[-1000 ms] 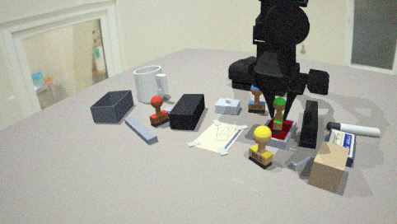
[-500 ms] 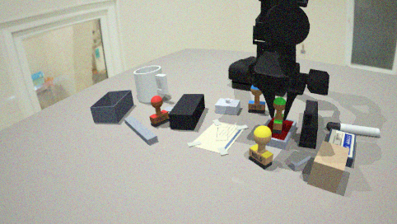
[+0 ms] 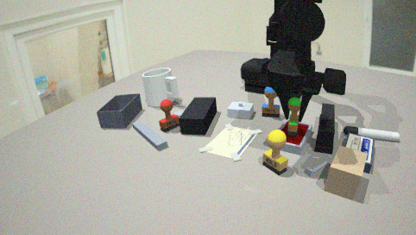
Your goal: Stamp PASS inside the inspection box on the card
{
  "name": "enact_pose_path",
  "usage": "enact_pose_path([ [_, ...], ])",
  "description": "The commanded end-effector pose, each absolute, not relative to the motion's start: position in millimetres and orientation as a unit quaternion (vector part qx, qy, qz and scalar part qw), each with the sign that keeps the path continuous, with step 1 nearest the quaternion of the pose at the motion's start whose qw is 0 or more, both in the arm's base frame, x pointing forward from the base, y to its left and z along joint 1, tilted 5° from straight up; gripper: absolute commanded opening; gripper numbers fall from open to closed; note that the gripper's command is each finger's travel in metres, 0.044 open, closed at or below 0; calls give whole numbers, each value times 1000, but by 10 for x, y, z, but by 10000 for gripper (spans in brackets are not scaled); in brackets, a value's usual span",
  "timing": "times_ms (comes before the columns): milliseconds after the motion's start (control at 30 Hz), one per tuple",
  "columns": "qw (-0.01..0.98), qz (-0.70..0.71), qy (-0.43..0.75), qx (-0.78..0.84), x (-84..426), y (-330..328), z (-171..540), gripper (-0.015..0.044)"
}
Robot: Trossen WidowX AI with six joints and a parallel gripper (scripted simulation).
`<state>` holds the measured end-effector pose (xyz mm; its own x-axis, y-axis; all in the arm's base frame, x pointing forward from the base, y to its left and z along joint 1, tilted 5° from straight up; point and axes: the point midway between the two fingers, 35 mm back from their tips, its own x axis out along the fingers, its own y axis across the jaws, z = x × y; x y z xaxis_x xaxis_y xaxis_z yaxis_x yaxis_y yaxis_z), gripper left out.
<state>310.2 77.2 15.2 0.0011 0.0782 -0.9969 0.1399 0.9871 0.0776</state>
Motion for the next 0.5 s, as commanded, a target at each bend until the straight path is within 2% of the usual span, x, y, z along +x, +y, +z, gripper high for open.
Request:
enact_pose_path([
  [0, 703, -21, 707, 78, 3099, 774, 174, 0],
  [467, 703, -21, 707, 78, 3112, 759, 376, 0],
])
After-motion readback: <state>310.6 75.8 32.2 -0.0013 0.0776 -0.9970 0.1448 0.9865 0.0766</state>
